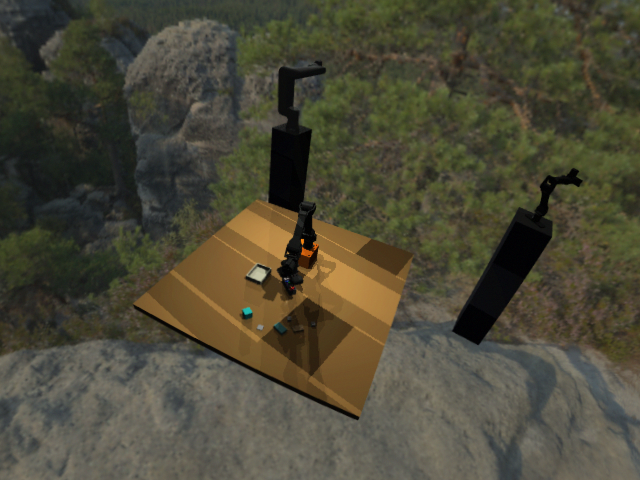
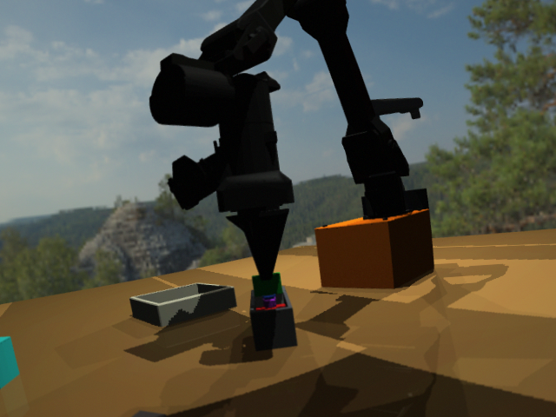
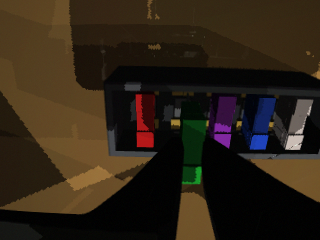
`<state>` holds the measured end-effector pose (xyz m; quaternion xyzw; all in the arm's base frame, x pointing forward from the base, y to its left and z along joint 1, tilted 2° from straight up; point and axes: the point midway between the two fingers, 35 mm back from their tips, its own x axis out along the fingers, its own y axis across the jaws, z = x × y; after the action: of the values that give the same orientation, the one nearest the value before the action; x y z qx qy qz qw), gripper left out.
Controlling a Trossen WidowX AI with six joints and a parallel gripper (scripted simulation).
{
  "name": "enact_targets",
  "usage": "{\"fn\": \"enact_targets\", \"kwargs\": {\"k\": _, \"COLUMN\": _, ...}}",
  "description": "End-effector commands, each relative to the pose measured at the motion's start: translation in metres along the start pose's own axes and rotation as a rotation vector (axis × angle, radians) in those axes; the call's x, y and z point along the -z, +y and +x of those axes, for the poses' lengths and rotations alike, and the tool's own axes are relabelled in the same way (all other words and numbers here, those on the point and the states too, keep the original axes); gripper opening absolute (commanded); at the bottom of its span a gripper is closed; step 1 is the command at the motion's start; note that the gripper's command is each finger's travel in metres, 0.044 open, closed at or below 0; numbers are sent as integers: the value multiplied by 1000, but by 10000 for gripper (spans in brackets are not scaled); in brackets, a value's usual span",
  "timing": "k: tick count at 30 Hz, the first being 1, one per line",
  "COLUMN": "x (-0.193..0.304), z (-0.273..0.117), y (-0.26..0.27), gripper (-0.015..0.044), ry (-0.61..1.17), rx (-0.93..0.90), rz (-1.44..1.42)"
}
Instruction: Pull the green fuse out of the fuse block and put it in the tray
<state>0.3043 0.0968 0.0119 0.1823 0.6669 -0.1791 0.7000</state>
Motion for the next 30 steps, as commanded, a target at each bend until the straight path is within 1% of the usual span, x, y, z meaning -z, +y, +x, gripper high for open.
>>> {"fn": "enact_targets", "kwargs": {"k": 1, "x": 0, "z": -3, "y": 1, "gripper": 0, "ry": 0, "rx": -3, "rz": 1}}
{"fn": "enact_targets", "kwargs": {"k": 13, "x": 0, "z": -9, "y": 0, "gripper": 0, "ry": 0, "rx": -4, "rz": 0}}
{"fn": "enact_targets", "kwargs": {"k": 26, "x": 0, "z": -29, "y": 0, "gripper": 0, "ry": 0, "rx": -4, "rz": 0}}
{"fn": "enact_targets", "kwargs": {"k": 30, "x": 0, "z": -30, "y": 0, "gripper": 0, "ry": 0, "rx": -4, "rz": 0}}
